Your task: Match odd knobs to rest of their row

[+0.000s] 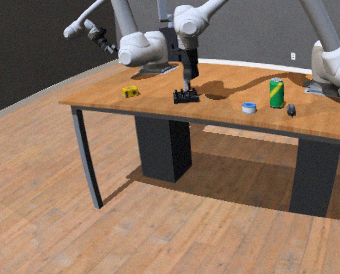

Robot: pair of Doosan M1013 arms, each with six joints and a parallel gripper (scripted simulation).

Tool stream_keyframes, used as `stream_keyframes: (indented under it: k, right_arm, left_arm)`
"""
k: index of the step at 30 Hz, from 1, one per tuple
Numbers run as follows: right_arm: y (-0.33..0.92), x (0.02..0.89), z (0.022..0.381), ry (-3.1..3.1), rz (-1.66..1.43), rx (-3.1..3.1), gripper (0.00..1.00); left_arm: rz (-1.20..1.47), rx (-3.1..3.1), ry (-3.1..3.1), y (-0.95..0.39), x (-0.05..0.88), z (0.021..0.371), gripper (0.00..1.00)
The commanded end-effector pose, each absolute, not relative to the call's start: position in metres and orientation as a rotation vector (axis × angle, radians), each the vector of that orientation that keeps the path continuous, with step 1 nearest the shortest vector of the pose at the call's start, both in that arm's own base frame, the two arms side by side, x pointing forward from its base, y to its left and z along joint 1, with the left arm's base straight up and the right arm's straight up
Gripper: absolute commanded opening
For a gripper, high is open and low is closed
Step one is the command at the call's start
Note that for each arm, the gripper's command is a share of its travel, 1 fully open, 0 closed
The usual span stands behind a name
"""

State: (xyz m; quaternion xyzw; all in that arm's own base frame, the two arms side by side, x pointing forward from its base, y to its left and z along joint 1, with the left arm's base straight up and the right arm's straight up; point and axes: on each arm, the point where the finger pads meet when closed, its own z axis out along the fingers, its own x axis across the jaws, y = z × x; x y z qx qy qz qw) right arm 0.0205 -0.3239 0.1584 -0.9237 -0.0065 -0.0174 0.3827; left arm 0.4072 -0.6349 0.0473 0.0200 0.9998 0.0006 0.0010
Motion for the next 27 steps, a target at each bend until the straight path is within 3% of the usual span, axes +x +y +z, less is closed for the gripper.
stream_keyframes:
  k: [1,27]
  right_arm:
    - [-0.3242,0.0206,0.1588,-0.017,-0.045,-2.357,1.0]
    - [-0.3242,0.0206,0.1588,-0.017,-0.045,-2.357,1.0]
  left_arm:
    - [-0.002,0.212,3.133,-0.6353,0.4076,0.0484,0.3]
    - [-0.001,0.958,2.991,-0.6353,0.4076,0.0484,0.3]
